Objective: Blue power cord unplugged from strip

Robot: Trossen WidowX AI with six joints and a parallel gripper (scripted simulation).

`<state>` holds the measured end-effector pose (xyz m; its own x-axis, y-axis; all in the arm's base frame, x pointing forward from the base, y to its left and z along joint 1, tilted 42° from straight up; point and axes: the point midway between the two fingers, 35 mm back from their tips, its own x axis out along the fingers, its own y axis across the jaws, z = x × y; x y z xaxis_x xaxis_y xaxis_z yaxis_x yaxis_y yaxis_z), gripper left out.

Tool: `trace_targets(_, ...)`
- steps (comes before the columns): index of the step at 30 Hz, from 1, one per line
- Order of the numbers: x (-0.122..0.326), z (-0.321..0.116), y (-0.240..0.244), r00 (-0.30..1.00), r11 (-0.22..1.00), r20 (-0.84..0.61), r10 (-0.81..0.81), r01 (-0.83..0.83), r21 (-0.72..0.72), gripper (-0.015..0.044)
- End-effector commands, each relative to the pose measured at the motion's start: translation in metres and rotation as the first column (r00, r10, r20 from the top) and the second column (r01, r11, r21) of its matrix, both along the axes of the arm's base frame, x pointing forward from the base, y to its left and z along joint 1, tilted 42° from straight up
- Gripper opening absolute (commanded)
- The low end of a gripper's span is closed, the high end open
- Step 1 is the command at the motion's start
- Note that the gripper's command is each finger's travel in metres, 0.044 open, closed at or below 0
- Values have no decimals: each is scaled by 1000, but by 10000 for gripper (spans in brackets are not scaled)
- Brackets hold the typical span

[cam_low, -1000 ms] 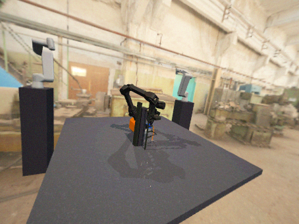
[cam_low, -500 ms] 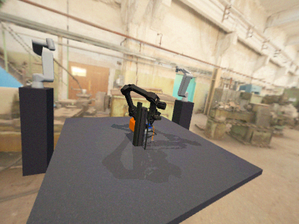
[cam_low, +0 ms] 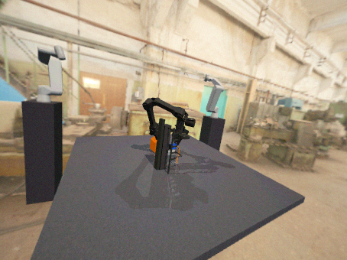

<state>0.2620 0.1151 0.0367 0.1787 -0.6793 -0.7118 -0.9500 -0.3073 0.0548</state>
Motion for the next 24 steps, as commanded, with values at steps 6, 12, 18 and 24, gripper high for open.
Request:
trace_targets(6,-6,-11,16,1000,998,-14,-12,13,59,53)
trace_targets(12,-6,-11,16,1000,998,-14,-12,13,59,160)
trace_targets(18,-6,-11,16,1000,998,-14,-12,13,59,160)
trace_targets(24,-8,-5,22,1000,999,-22,6,-4,50,160)
